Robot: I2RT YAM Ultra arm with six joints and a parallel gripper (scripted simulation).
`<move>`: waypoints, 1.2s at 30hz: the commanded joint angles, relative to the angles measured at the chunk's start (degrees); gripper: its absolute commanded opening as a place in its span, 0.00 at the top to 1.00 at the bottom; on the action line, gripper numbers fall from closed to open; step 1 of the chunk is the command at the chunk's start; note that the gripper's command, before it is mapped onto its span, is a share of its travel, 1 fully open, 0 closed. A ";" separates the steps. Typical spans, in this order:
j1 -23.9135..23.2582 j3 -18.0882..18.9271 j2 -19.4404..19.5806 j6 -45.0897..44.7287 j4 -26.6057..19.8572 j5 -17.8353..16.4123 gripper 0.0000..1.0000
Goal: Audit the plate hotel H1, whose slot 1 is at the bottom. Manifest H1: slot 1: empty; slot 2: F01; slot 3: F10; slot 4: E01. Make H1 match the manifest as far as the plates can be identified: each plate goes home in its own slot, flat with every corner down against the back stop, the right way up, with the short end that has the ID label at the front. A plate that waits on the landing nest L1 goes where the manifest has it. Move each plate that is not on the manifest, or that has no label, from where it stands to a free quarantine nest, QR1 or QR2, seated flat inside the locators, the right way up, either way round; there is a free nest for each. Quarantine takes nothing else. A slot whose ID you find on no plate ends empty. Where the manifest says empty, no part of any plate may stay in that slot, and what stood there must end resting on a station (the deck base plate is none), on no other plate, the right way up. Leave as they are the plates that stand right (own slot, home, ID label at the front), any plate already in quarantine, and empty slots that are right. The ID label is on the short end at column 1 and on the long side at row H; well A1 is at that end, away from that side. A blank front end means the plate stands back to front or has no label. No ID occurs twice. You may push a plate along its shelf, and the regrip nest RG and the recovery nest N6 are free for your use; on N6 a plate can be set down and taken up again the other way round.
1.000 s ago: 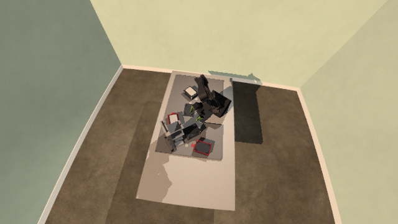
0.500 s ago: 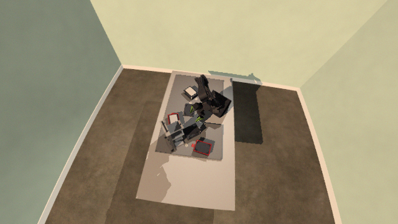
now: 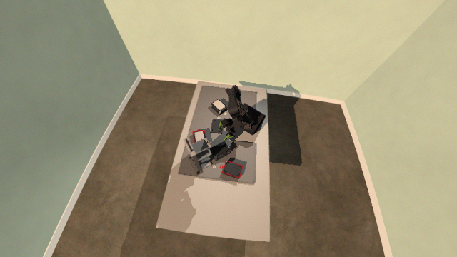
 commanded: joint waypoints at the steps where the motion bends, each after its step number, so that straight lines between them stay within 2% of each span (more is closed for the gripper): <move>1: -1.94 -0.88 0.68 -1.90 2.94 -1.82 0.00; 5: -4.74 -1.51 0.84 -4.06 5.66 -4.40 0.00; 9: -10.42 -2.62 0.94 -7.75 10.08 -9.73 0.00; 11: -10.42 -2.62 0.94 -7.75 10.08 -9.73 0.00; 12: -70.45 -6.32 5.03 -21.79 24.80 -68.86 0.00; 17: -70.53 -6.26 6.56 -21.80 26.37 -68.94 0.00; 18: -70.54 -3.91 6.87 -21.80 26.69 -68.95 0.00; 19: -70.52 -3.91 4.90 -21.80 26.79 -68.93 0.00; 36: -69.83 -3.96 4.72 -21.67 26.67 -68.82 0.00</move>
